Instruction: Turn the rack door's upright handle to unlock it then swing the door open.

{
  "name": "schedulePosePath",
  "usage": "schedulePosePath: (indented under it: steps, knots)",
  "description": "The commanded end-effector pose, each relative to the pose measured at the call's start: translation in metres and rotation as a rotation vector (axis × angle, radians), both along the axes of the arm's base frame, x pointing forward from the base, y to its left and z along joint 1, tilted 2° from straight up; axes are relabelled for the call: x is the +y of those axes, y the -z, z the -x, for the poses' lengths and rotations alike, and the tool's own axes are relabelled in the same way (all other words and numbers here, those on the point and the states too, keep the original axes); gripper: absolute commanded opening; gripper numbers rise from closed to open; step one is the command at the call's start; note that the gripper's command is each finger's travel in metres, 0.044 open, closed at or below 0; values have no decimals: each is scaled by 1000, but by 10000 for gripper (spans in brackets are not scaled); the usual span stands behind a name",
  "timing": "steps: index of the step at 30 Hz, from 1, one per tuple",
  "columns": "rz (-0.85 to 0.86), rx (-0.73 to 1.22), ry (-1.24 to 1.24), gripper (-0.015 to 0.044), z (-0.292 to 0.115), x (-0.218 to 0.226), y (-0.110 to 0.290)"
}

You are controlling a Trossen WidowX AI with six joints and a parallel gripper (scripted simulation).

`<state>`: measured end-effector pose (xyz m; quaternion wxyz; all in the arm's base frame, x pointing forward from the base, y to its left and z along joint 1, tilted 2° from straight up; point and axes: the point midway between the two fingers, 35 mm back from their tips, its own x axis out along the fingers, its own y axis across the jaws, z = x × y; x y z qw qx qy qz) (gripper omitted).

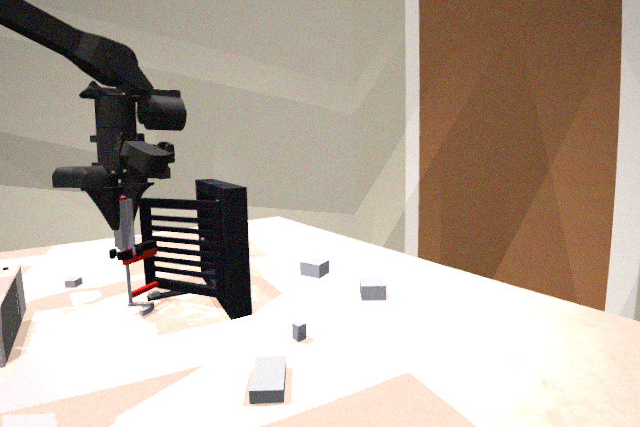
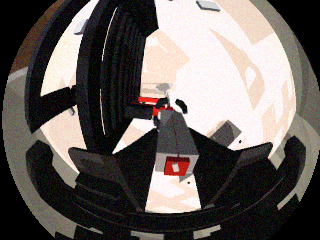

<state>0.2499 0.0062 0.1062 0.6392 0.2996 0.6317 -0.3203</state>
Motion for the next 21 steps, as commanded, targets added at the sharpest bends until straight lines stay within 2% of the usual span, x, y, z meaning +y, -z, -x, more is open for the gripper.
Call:
schedulePosePath:
  steps: [1,21]
  knots:
    - [0,-6,-89,24,4,-7,0]
    - [4,5,-352,24,24,-42,-1]
